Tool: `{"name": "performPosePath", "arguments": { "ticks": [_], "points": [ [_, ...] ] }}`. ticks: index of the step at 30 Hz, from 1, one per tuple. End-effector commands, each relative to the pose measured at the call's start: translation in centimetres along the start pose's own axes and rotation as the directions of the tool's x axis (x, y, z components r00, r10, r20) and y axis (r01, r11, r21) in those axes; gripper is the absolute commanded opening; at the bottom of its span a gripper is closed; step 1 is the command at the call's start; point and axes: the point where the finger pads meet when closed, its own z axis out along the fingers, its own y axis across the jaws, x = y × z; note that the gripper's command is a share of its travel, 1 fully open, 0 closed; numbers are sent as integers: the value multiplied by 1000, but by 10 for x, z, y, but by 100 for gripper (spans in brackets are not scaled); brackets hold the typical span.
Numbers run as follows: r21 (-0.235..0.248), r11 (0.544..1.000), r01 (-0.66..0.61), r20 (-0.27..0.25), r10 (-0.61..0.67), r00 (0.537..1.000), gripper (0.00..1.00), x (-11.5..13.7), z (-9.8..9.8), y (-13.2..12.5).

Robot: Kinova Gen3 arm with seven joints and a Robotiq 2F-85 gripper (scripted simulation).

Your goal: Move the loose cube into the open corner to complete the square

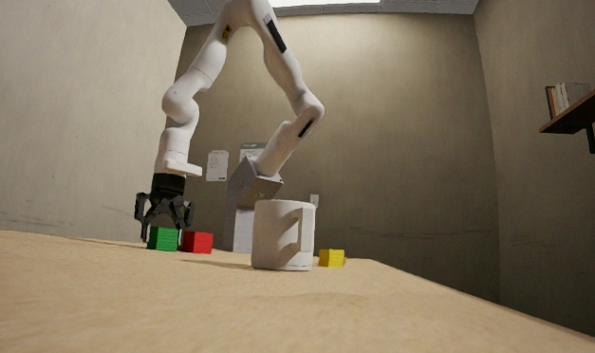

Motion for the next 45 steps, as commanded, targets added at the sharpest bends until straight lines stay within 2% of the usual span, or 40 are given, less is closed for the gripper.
{"name": "performPosePath", "arguments": {
  "ticks": [1,29,45],
  "points": [
    [-2,1000,0,0,0,1000,81,0,-1,1],
    [-2,1000,0,0,0,1000,81,0,-7,1],
    [-2,1000,0,0,0,1000,81,0,-45,1]
  ]
}}
